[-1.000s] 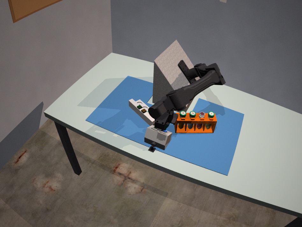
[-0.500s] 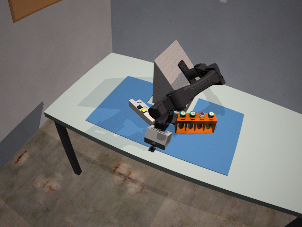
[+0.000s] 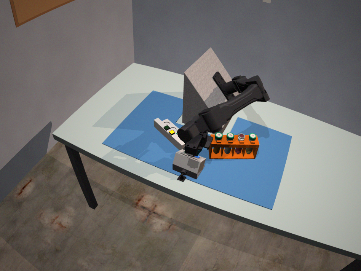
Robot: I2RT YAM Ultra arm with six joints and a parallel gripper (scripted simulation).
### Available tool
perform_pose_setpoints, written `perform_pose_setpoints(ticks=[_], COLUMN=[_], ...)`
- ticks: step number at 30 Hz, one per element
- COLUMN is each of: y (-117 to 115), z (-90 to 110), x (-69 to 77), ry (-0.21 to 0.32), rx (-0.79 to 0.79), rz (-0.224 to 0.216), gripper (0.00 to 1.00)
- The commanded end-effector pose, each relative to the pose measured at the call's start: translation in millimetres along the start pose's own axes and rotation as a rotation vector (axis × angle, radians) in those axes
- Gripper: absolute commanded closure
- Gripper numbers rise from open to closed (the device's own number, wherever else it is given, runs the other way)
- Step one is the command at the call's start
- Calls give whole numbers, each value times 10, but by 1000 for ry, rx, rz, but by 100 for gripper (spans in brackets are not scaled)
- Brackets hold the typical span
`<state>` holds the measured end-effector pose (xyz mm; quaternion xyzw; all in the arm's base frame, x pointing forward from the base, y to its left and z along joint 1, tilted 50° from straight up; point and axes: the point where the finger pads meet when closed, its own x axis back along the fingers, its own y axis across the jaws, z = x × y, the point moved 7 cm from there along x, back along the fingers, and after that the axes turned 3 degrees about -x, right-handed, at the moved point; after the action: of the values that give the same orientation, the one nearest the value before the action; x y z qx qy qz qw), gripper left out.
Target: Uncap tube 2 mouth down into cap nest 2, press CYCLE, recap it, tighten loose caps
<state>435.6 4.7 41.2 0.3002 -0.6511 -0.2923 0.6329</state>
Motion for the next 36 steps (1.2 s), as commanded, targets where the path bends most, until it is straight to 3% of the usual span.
perform_pose_setpoints(ticks=[1, 3, 13, 16, 36], y=[-4, -4, -4, -4, -4], z=[-23, -23, -18, -17, -17], x=[39, 39, 338, 368, 377], ry=[-16, -16, -16, -16, -16], rx=[7, 7, 7, 7, 7], rz=[2, 2, 3, 3, 3], gripper=[100, 100, 100, 100, 100])
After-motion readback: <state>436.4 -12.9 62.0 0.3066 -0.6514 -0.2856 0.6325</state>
